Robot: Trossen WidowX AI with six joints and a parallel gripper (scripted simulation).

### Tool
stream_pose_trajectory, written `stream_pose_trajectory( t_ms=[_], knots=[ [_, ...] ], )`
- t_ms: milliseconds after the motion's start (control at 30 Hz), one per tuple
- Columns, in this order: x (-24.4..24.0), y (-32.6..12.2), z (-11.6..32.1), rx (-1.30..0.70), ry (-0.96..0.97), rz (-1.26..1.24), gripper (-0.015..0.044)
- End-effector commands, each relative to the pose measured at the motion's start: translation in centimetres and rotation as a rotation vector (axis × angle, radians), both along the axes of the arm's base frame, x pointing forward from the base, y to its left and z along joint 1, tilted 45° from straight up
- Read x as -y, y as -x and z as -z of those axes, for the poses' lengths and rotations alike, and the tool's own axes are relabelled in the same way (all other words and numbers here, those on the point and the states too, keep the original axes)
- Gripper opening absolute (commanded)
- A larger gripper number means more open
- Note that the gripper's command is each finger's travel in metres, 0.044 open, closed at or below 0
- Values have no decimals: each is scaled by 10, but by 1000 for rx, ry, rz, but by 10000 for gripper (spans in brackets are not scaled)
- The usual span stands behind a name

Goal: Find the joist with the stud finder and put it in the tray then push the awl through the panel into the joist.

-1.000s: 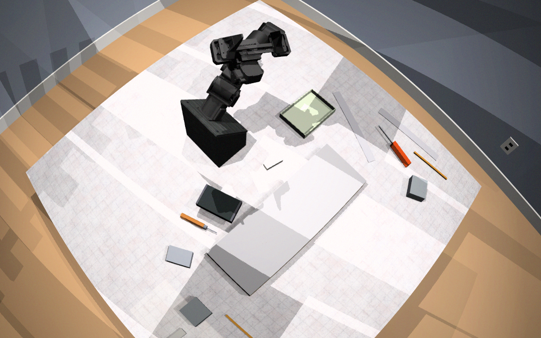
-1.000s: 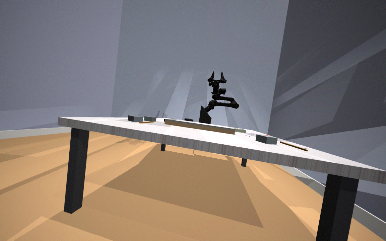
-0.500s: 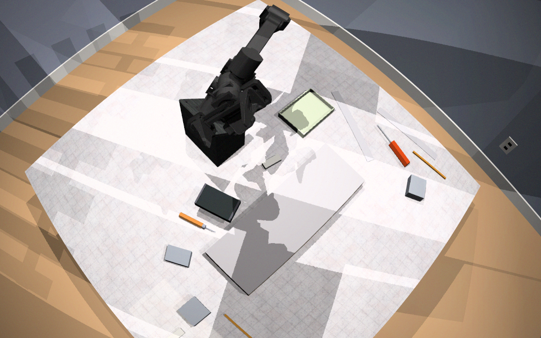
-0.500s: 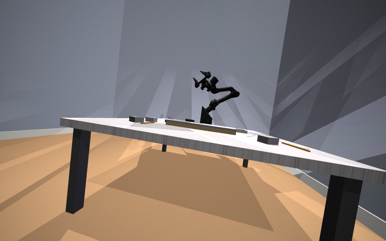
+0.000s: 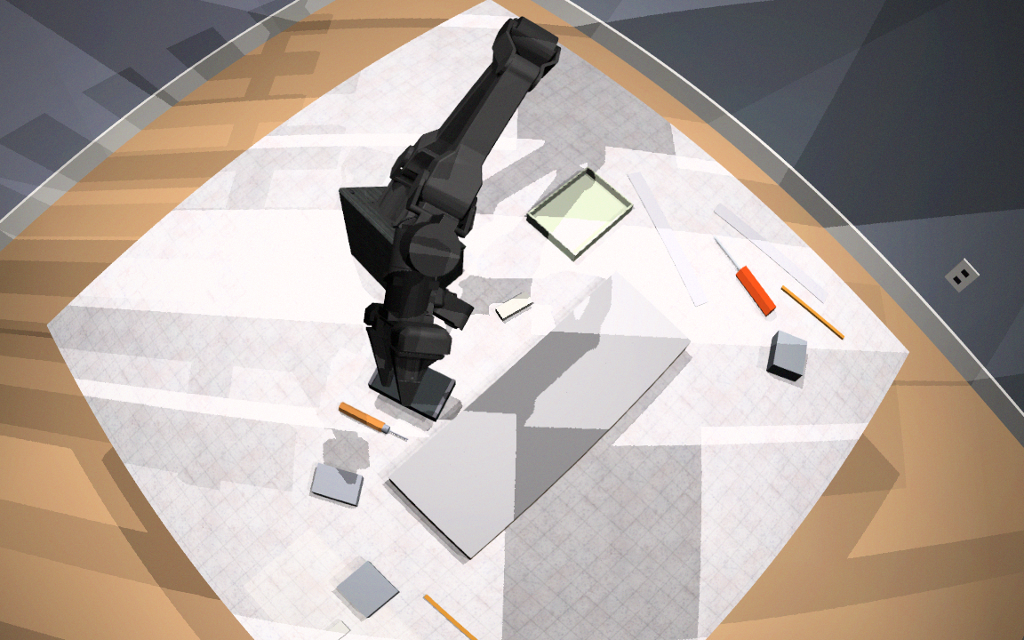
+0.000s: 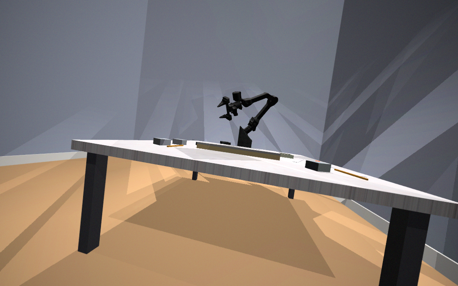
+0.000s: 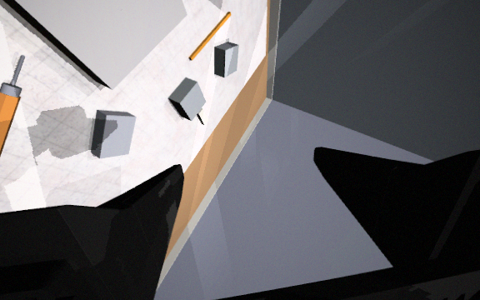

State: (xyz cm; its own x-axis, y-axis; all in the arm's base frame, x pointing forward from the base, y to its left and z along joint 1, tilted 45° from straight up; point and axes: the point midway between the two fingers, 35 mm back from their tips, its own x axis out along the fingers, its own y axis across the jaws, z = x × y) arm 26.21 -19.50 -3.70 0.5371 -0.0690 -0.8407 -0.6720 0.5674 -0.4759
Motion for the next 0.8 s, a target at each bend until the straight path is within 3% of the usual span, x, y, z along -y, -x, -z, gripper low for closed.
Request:
stream_pose_trajectory(
  t_ms=[0, 333, 767],
  knots=[
    [-55, 19, 56, -274, -388, 67, 440],
    [-142, 70, 94, -825, -876, 237, 440],
    [-143, 71, 94, -835, -882, 241, 440]
  ],
)
